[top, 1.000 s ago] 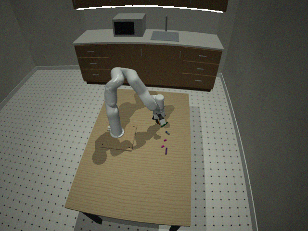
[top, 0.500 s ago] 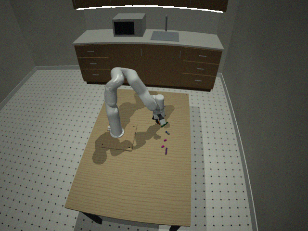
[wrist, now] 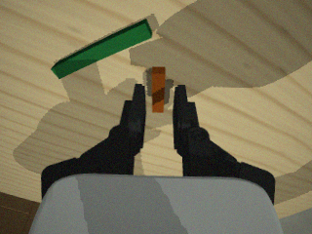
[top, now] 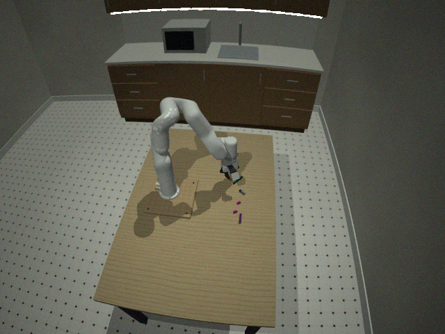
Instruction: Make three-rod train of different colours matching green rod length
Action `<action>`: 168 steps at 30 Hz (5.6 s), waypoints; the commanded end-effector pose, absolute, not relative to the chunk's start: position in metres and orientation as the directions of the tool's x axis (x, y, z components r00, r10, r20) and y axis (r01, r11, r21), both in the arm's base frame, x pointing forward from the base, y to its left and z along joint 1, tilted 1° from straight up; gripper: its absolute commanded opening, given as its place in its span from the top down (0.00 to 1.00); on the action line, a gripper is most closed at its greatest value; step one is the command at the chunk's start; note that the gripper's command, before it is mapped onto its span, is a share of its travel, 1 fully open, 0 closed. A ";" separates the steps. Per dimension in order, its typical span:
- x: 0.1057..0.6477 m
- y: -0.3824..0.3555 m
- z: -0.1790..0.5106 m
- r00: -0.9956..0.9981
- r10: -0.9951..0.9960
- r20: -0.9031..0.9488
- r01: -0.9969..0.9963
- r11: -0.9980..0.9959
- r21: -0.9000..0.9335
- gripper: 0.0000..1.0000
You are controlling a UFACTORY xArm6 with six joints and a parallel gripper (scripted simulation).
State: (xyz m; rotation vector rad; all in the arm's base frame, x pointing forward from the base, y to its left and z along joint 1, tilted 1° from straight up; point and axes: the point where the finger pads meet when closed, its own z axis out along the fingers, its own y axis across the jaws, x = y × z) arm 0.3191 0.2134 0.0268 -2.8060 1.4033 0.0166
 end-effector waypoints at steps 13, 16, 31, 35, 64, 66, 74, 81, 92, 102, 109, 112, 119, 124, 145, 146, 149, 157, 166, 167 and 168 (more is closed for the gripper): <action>0.321 0.215 0.028 0.600 -0.800 -0.011 -0.800 -0.600 -0.003 0.76; 0.321 0.215 0.028 0.600 -0.800 -0.011 -0.800 -0.600 -0.003 0.76; 0.321 0.215 0.028 0.600 -0.800 -0.011 -0.800 -0.600 -0.003 0.76; 0.321 0.215 0.028 0.600 -0.800 -0.011 -0.800 -0.600 -0.003 0.76; 0.321 0.215 0.018 0.600 -0.800 -0.011 -0.800 -0.600 -0.003 0.76; 0.321 0.215 0.016 0.600 -0.800 -0.011 -0.800 -0.600 -0.003 0.76; 0.321 0.215 0.014 0.600 -0.800 -0.011 -0.800 -0.600 -0.003 0.76; 0.321 0.215 0.014 0.600 -0.800 -0.011 -0.800 -0.600 -0.003 0.76; 0.321 0.215 0.014 0.600 -0.800 -0.011 -0.800 -0.600 -0.003 0.76; 0.321 0.215 0.014 0.600 -0.800 -0.011 -0.800 -0.600 -0.003 0.76; 0.321 0.215 0.014 0.600 -0.800 -0.011 -0.800 -0.600 -0.003 0.76; 0.321 0.215 0.014 0.600 -0.800 -0.011 -0.800 -0.600 -0.003 0.96; 0.321 0.215 0.014 0.600 -0.800 -0.011 -0.800 -0.600 -0.003 0.96; 0.321 0.215 0.014 0.600 -0.800 -0.011 -0.800 -0.600 -0.003 0.96; 0.321 0.215 0.014 0.600 -0.800 -0.011 -0.800 -0.600 -0.003 0.96; 0.321 0.215 0.014 0.600 -0.800 -0.011 -0.800 -0.600 -0.003 0.96; 0.321 0.215 0.018 0.600 -0.800 -0.011 -0.800 -0.600 -0.003 0.96; 0.321 0.215 0.049 0.600 -0.800 -0.011 -0.800 -0.600 -0.003 0.96; 0.322 0.214 0.107 0.600 -0.800 -0.011 -0.800 -0.600 -0.003 0.96; 0.322 0.214 0.110 0.600 -0.800 -0.011 -0.800 -0.600 -0.003 0.96; 0.322 0.214 0.112 0.600 -0.800 -0.011 -0.800 -0.600 -0.003 0.96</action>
